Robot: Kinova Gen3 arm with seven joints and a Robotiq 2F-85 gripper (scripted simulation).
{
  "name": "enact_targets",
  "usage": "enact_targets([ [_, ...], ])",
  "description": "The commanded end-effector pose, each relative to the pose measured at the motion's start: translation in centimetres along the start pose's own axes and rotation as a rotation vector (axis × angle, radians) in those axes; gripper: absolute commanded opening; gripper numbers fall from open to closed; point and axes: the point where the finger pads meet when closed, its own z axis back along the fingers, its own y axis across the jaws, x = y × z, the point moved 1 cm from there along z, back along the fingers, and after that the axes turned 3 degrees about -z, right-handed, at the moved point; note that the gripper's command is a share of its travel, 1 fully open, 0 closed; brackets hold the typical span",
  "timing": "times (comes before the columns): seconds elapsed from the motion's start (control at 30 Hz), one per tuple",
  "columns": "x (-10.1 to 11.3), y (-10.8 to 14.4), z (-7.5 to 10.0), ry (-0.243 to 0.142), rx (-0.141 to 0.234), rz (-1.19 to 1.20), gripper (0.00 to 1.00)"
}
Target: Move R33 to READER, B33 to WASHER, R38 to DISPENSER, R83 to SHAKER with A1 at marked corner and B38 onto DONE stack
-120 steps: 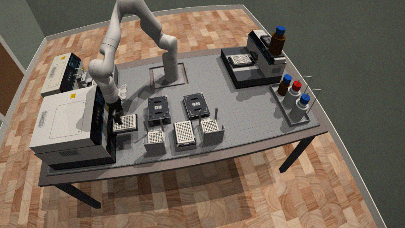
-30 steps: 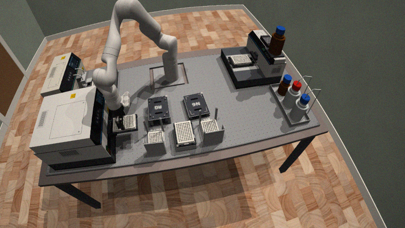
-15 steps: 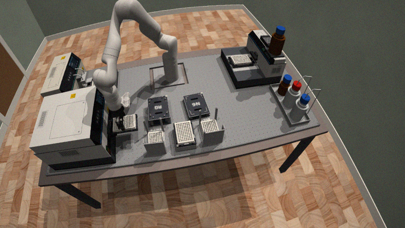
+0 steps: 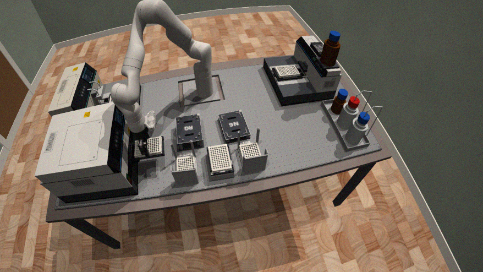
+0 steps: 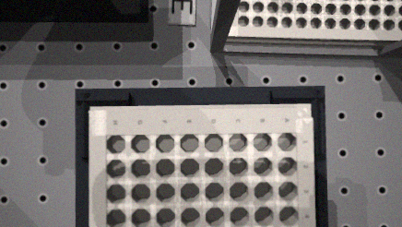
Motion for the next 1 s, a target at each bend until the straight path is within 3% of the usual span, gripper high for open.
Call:
enact_targets([
  [0.0, 0.15, -0.16, -0.15, -0.006, -0.004, 0.001, 1.00],
  [0.3, 0.16, -0.15, -0.14, -0.006, -0.004, 0.001, 1.00],
  [0.33, 0.05, -0.05, -0.02, -0.003, -0.001, 0.000, 0.94],
  [0.97, 0.05, -0.05, -0.02, -0.003, -0.001, 0.000, 0.94],
])
